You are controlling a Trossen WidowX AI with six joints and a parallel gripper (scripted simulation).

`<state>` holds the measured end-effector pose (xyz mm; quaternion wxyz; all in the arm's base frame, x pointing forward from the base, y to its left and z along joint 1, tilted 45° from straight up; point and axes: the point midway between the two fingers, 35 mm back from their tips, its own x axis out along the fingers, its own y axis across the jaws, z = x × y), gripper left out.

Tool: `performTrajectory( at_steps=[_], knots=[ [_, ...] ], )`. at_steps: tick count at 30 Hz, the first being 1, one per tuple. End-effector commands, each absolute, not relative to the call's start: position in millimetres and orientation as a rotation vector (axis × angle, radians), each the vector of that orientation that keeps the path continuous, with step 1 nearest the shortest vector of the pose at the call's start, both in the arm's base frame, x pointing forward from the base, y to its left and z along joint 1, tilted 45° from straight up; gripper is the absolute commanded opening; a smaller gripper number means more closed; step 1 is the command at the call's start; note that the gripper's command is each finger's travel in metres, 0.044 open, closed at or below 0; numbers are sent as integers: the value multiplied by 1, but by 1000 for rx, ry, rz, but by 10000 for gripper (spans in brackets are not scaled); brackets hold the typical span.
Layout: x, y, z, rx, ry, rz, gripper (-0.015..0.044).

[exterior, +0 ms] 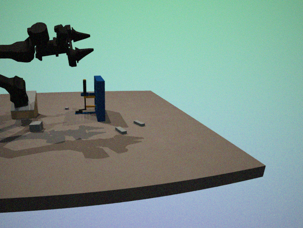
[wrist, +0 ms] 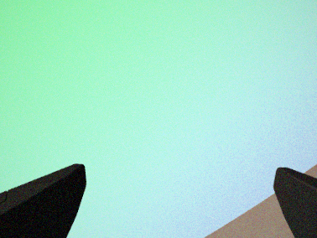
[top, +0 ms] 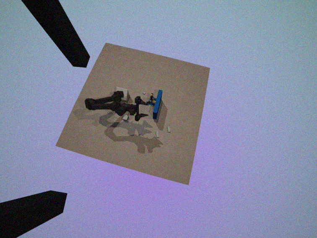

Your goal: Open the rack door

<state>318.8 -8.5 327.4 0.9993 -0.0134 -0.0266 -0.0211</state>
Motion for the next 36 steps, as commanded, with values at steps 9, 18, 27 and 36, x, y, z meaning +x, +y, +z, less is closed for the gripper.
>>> performTrajectory(
  at_steps=[9,18,27,36],
  knots=[
    [344,-2,295,46,152,-62,288],
    [364,8,254,101,393,-107,288],
    [373,20,213,117,623,-174,288],
    [374,31,176,93,836,-260,288]
  ],
)
